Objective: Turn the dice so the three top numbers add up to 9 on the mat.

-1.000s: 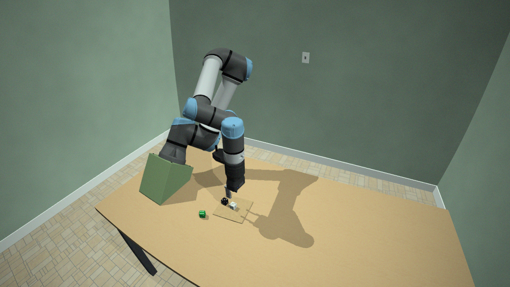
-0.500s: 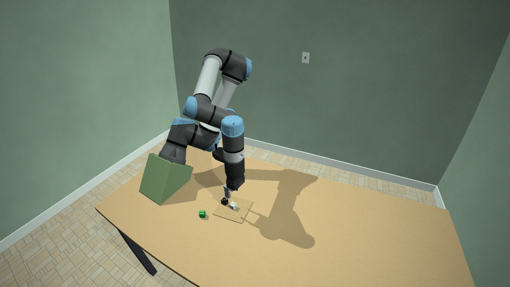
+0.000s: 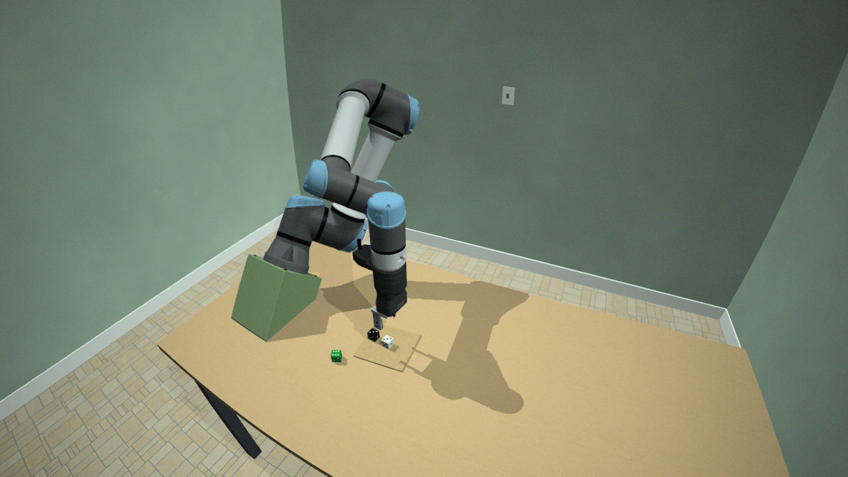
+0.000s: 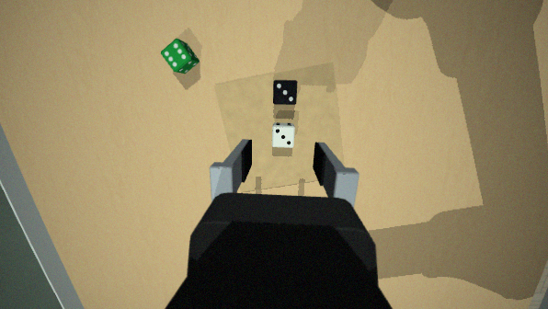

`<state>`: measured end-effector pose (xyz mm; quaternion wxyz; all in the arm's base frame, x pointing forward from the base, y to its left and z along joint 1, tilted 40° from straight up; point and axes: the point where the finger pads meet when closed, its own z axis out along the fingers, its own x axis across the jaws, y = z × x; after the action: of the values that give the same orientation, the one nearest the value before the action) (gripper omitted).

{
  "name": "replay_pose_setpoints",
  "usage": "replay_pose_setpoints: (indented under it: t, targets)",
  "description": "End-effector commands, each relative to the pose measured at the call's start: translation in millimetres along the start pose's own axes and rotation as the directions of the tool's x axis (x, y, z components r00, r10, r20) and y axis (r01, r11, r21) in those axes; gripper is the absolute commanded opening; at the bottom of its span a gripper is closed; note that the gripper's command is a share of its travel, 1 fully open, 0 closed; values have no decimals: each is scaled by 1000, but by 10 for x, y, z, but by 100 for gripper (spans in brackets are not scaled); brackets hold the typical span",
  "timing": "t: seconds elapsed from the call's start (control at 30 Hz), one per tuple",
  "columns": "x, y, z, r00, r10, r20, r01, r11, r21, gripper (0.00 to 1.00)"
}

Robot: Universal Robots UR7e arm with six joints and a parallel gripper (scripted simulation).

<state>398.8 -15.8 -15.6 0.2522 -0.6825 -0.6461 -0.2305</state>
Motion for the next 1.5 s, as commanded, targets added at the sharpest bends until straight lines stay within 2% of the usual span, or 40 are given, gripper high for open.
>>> replay_pose_setpoints:
  t: [0.0, 0.43, 0.7, 0.77, 0.9, 1.0, 1.03, 1.2, 1.23, 1.27, 1.3, 1.4, 1.47]
  targets:
    - [-11, -5, -5, 1000, 18, 1, -18, 1000, -1, 100]
    - [-92, -73, -7, 982, 189, 4, -189, 982, -3, 100]
    - [-191, -155, -8, 918, 397, 6, -397, 918, -5, 100]
    - [-225, -182, -7, 884, 467, 6, -467, 884, -6, 100]
    - [-242, -196, -7, 864, 503, 6, -503, 864, -7, 100]
    - [-298, -240, -5, 792, 610, 6, -610, 792, -8, 100]
    - [-299, -240, -5, 792, 611, 6, -611, 792, -8, 100]
    - [-359, -286, -3, 698, 716, 6, -716, 698, -10, 100]
    - [-379, -300, -2, 664, 747, 5, -747, 665, -11, 100]
    - [-380, -301, -2, 662, 749, 5, -749, 662, -11, 100]
    - [-402, -316, 0, 624, 781, 5, -781, 624, -11, 100]
    - [-438, -341, 2, 558, 830, 4, -830, 558, -12, 100]
    - [-438, -341, 2, 558, 830, 4, -830, 558, -12, 100]
